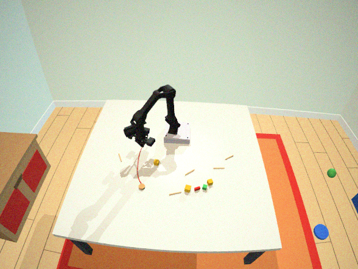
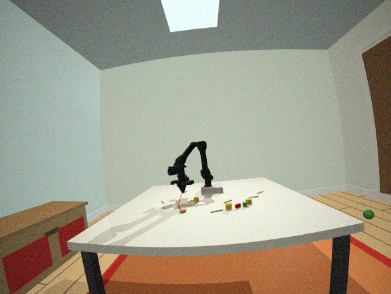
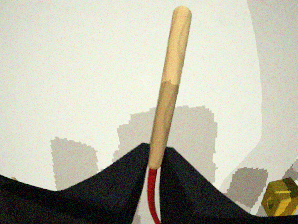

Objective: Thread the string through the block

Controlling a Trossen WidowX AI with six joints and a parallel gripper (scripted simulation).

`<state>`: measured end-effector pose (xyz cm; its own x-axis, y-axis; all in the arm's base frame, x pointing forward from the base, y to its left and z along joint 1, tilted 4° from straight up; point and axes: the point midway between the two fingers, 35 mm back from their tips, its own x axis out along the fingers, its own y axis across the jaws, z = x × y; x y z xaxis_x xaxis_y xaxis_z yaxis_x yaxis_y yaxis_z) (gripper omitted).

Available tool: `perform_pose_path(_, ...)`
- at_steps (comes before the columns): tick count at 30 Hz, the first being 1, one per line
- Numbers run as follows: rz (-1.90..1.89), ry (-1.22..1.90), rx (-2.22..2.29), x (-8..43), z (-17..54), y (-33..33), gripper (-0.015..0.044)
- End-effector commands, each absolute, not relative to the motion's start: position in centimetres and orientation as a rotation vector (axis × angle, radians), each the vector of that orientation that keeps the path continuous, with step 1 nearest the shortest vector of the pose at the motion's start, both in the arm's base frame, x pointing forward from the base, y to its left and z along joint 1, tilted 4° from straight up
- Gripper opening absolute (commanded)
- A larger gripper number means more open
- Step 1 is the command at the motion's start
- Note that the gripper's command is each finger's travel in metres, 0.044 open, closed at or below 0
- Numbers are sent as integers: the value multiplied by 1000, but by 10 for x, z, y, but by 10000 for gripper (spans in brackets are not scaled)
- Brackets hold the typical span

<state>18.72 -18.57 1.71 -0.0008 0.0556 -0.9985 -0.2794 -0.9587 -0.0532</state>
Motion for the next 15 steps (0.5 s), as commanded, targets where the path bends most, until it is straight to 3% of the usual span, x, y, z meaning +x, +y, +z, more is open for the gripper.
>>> perform_pose_path(1, 2049, 241, -2053, 189, 25, -188, 0)
perform_pose_path(15, 2065, 231, -2024, 190, 33, -186, 0)
